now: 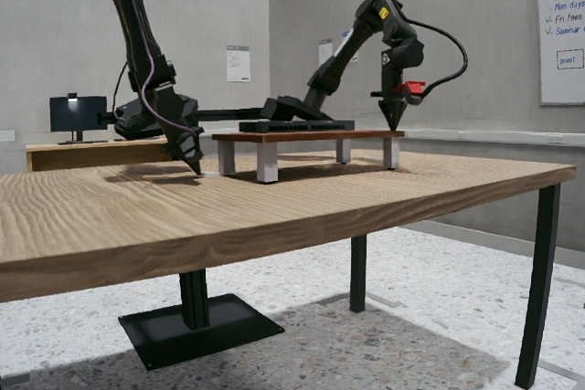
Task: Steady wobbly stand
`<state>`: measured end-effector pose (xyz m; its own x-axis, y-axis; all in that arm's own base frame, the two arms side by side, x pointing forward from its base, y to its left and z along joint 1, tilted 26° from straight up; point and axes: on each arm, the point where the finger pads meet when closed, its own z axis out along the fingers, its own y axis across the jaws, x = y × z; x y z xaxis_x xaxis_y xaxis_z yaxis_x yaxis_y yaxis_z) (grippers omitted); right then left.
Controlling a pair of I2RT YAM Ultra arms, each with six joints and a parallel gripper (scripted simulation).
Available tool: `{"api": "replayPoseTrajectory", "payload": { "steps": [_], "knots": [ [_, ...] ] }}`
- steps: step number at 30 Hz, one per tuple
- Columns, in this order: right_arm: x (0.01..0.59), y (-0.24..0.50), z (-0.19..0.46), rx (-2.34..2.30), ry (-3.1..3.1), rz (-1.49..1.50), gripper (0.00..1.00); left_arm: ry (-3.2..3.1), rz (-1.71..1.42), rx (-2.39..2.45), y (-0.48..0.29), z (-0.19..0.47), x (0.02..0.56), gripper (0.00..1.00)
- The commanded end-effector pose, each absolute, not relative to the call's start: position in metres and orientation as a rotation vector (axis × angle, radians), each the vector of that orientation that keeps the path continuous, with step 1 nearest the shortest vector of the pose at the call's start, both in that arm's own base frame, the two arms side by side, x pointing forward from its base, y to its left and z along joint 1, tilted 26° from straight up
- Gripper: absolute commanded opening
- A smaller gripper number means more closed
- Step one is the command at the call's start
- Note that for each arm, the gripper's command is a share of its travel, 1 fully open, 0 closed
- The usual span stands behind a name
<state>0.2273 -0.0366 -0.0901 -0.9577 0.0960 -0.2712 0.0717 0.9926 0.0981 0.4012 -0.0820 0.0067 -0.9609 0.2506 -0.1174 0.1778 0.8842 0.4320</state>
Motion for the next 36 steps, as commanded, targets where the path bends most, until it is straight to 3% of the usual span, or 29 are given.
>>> {"api": "replayPoseTrajectory", "payload": {
  "steps": [1,8,22,23,28,30,36],
  "knots": [
    [0.236,-0.031,-0.087,0.106,2.821,0.135,0.00,2.858,0.605,0.346,-0.094,0.007,0.409,0.00],
    [0.207,-0.021,-0.089,0.100,2.900,0.170,0.00,2.858,0.605,0.346,-0.094,0.007,0.409,0.00],
    [0.233,-0.028,-0.075,0.077,2.829,0.143,0.00,2.857,0.605,0.346,-0.094,0.007,0.409,0.00],
    [0.210,-0.022,-0.074,0.114,2.898,0.169,0.00,2.857,0.605,0.346,-0.094,0.007,0.409,0.00],
    [0.244,-0.030,-0.051,0.091,2.793,0.131,0.00,2.857,0.605,0.346,-0.094,0.007,0.409,0.00],
    [0.206,-0.022,-0.053,0.119,2.900,0.149,0.00,2.857,0.605,0.346,-0.094,0.007,0.409,0.00],
    [0.209,-0.021,-0.020,0.118,2.879,0.137,0.00,2.857,0.605,0.346,-0.094,0.007,0.409,0.00]
  ]
}}
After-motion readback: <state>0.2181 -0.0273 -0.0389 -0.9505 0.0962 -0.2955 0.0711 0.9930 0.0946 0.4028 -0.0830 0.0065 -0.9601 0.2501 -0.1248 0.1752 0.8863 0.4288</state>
